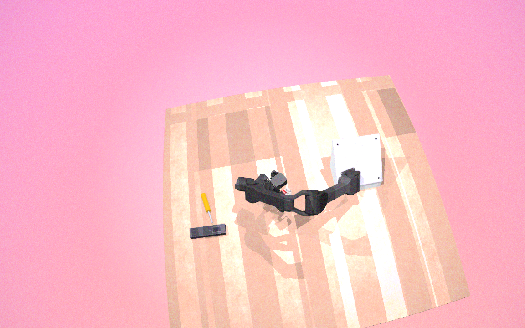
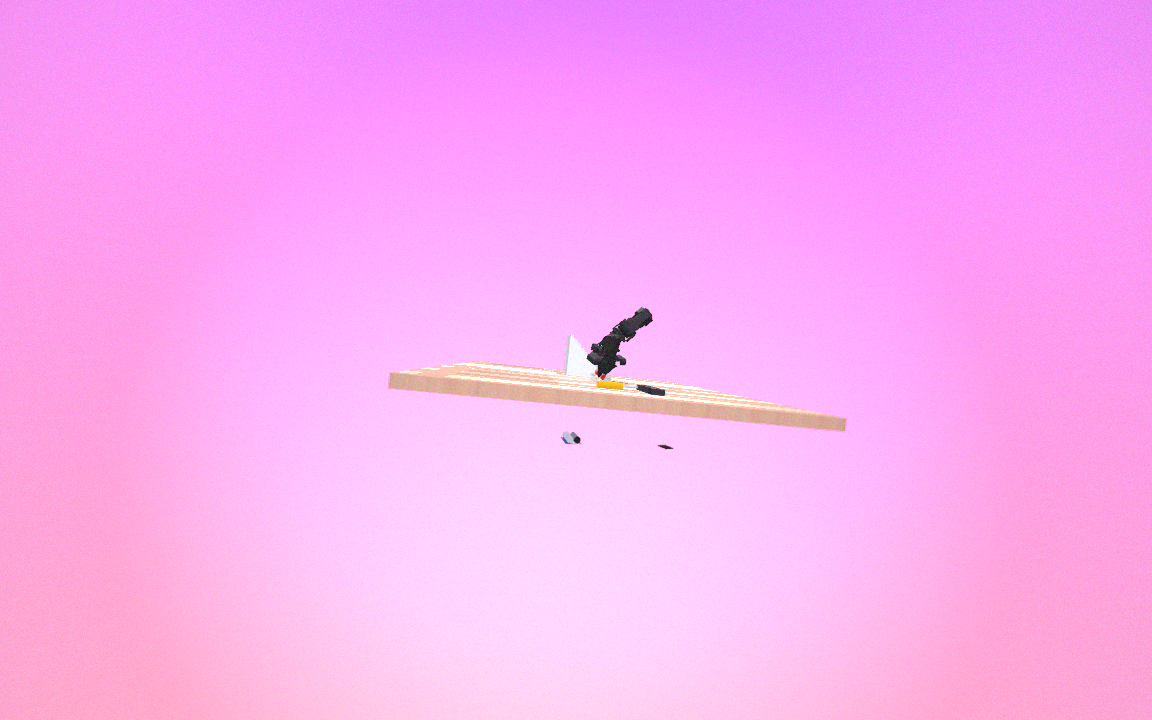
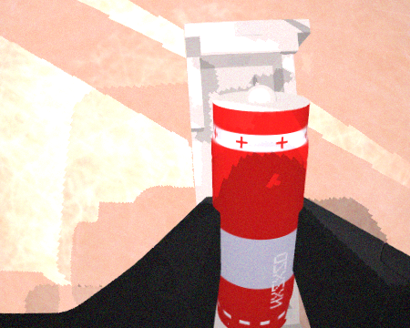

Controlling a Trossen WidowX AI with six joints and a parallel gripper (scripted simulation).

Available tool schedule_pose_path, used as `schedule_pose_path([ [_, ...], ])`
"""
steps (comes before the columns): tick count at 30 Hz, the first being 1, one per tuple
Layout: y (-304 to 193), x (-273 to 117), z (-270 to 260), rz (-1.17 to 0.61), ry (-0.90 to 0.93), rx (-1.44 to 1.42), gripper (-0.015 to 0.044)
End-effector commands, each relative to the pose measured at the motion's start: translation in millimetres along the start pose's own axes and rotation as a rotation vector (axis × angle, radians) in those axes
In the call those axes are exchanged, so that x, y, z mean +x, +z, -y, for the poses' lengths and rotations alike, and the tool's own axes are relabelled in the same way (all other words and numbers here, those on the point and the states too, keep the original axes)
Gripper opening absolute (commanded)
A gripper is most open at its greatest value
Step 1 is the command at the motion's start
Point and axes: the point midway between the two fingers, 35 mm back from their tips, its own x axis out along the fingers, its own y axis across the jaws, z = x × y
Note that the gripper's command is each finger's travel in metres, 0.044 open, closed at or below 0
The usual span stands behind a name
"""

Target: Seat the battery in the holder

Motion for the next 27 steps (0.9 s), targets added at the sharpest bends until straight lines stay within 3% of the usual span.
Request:
schedule_pose_path([
  [1, -4.7, 1.3, -2.2, -0.043, 0.008, -0.016, 0.0075],
  [27, -0.1, 7.1, -3.6, -0.209, 0.003, -0.027, 0.0075],
])
